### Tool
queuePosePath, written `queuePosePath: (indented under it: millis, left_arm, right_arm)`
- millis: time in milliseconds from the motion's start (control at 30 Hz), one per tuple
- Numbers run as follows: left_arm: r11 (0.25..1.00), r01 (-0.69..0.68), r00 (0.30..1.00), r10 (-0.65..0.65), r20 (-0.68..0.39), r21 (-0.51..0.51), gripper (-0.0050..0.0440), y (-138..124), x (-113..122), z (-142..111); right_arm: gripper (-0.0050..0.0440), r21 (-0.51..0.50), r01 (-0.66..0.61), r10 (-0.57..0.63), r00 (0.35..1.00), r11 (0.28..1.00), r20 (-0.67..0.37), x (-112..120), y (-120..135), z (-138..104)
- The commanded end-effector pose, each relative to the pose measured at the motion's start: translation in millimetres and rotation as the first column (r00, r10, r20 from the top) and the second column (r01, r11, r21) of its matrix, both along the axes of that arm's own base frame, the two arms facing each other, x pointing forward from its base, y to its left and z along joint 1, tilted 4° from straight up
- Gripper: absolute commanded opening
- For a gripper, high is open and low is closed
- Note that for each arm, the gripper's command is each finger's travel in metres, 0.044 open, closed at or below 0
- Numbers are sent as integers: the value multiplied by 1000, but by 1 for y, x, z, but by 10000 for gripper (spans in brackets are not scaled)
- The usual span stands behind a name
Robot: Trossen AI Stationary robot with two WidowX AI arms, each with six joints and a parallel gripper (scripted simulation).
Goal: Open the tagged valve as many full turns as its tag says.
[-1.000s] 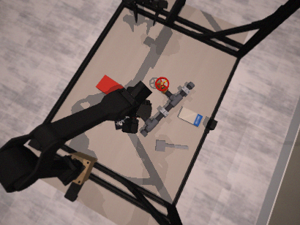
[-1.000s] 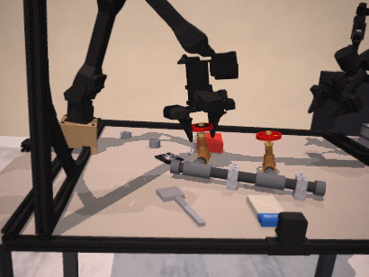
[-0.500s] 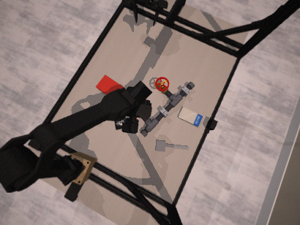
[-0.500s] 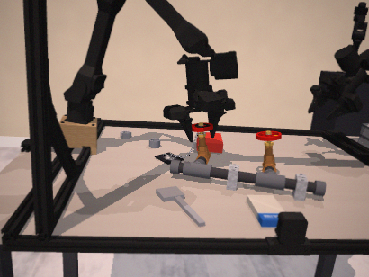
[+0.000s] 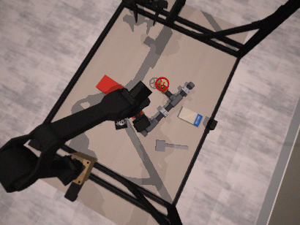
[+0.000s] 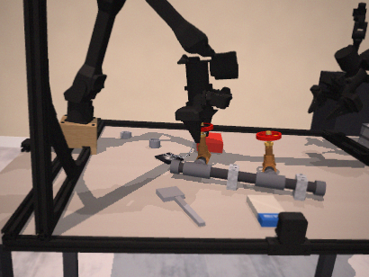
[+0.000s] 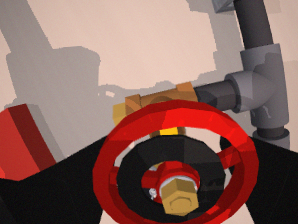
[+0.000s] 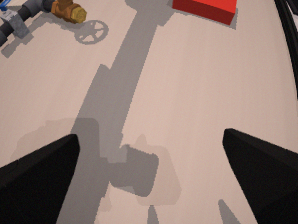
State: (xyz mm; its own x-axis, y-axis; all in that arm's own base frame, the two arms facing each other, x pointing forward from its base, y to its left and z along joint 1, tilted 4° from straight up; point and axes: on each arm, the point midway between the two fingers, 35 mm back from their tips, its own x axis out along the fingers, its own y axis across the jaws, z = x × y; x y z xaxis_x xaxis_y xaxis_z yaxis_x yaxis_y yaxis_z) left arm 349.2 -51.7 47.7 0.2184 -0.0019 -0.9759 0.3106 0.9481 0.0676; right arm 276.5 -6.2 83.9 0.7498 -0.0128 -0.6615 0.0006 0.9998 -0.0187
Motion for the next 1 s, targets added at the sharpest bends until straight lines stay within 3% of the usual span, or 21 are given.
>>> queuePosePath:
  millis: [0,67,200,467,633,967]
  left_arm:
    - [976,-213,977,213,-5,-48,0,0,0,0]
    - [976,-213,977,213,-5,-48,0,0,0,0]
    - [863,-493,870,493,-30,-110,0,0,0,0]
    - [531,-827,553,827,-101,-184,0,0,0,0]
    - [519,-835,541,834,-104,-186,0,0,0,0]
    - [542,-820,564,820,-99,-183,240,0,0,0]
  right_arm:
    - [400,0,0,0,1000,1000,0,0,0,0]
    - [400,0,0,0,1000,1000,0,0,0,0]
    - [400,0,0,0,1000,1000,0,0,0,0]
    - [400,0,0,0,1000,1000,0,0,0,0]
    - [400,0,0,0,1000,1000,0,0,0,0]
    - [400,0,0,0,1000,1000,0,0,0,0]
